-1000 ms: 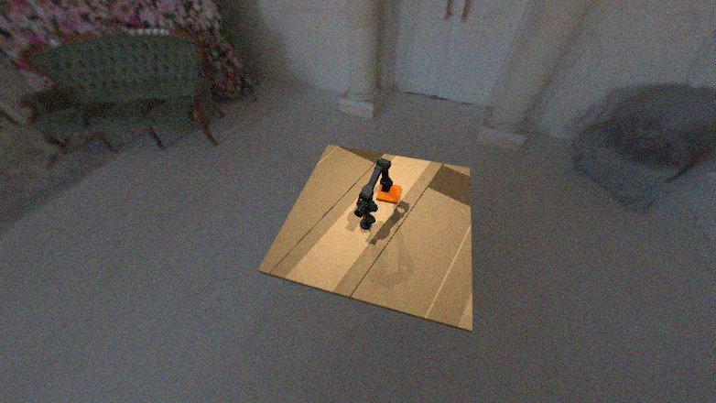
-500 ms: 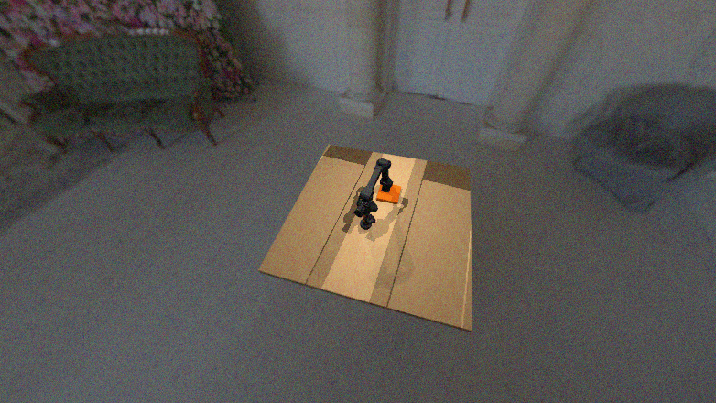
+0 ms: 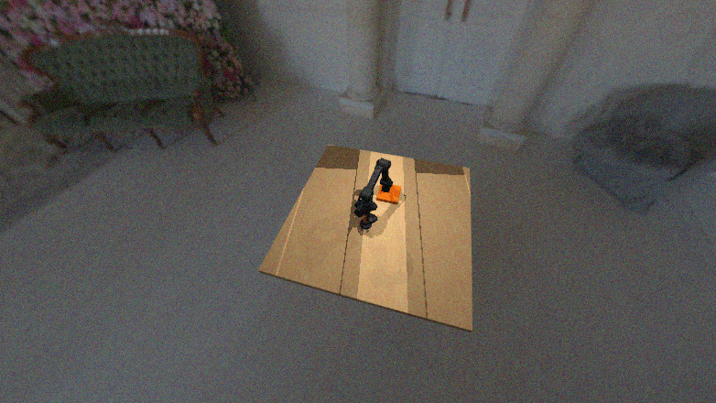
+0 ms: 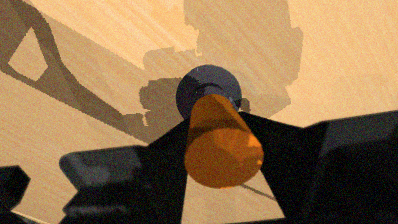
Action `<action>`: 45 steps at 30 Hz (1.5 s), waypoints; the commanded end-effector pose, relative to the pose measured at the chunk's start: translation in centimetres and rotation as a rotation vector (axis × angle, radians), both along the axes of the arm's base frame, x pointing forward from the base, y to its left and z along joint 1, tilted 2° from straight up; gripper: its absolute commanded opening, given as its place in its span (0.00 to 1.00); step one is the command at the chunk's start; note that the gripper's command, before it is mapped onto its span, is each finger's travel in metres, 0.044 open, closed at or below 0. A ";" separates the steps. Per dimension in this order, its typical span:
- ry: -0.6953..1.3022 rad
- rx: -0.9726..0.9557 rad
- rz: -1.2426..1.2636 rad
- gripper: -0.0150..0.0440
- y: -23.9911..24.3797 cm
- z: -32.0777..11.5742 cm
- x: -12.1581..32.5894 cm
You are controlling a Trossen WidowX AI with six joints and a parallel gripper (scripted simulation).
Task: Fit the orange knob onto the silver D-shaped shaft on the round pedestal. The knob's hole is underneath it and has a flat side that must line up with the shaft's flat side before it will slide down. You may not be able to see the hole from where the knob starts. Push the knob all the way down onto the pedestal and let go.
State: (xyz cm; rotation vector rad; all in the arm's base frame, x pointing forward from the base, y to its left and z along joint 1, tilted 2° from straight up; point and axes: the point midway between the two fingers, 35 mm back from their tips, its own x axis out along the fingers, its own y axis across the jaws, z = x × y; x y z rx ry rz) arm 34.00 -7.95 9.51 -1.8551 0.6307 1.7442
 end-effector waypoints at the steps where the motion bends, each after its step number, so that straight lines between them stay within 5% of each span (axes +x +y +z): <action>1: -0.003 -0.001 0.012 0.25 0.0 -0.1 0.1; 45: -0.006 -0.015 0.221 0.25 0.0 -0.3 0.0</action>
